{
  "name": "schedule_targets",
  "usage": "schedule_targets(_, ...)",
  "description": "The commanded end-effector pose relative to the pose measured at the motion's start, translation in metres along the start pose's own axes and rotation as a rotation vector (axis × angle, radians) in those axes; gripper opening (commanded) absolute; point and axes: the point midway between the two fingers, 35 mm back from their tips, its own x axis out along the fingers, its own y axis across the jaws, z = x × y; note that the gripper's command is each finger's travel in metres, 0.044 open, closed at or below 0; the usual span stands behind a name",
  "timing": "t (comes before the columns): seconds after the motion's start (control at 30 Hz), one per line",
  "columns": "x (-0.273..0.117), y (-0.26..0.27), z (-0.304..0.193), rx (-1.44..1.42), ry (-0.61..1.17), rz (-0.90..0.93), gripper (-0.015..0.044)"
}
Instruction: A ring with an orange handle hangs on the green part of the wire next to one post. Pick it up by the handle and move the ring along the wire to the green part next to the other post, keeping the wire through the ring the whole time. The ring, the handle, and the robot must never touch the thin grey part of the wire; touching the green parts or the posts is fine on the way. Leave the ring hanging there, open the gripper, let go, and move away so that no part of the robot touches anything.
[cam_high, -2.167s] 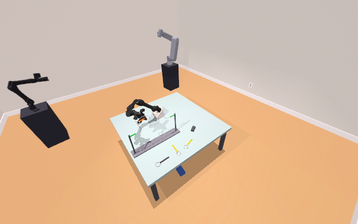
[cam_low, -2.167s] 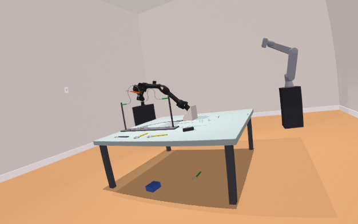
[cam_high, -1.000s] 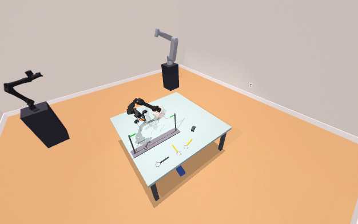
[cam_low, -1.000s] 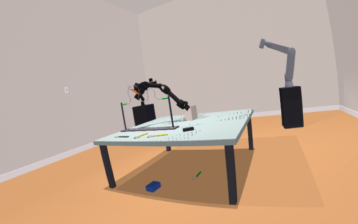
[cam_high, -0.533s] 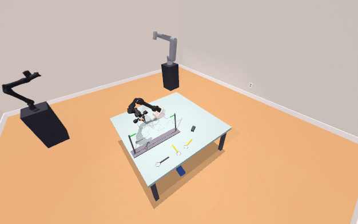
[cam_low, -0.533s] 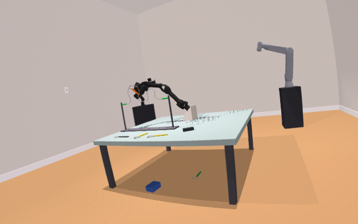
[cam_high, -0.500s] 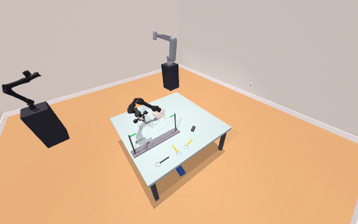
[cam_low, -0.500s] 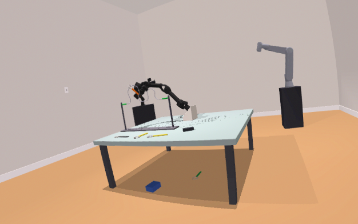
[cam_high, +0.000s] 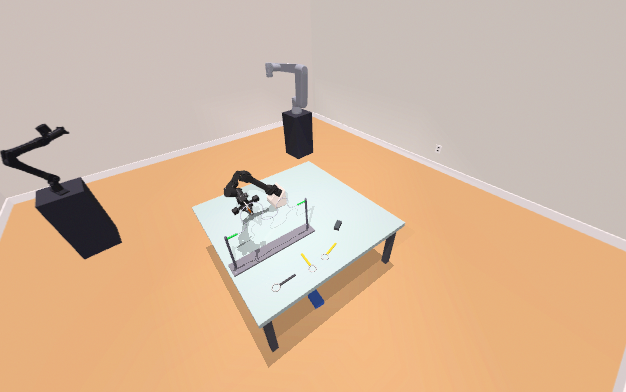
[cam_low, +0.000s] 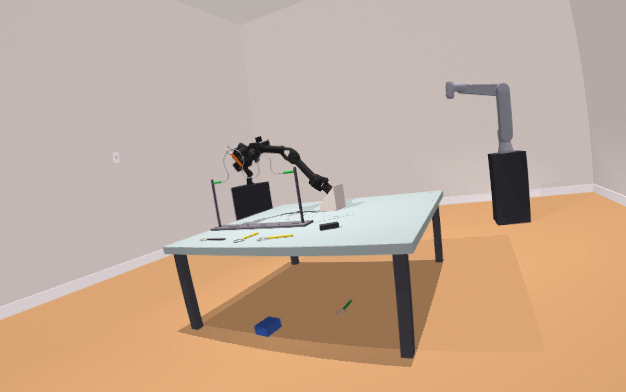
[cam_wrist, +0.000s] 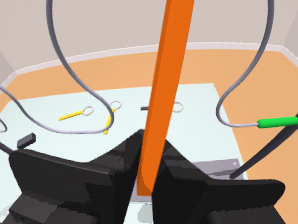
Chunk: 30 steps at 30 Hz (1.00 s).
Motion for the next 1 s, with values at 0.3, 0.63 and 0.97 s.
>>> schedule_targets(0.3, 0.0, -0.006, 0.0, -0.153, -0.012, -0.095, -0.015)
schedule_targets(0.63, 0.0, -0.011, 0.001, -0.27, -0.024, -0.168, -0.015)
schedule_targets(0.97, 0.0, -0.016, 0.002, -0.388, -0.037, -0.241, -0.015)
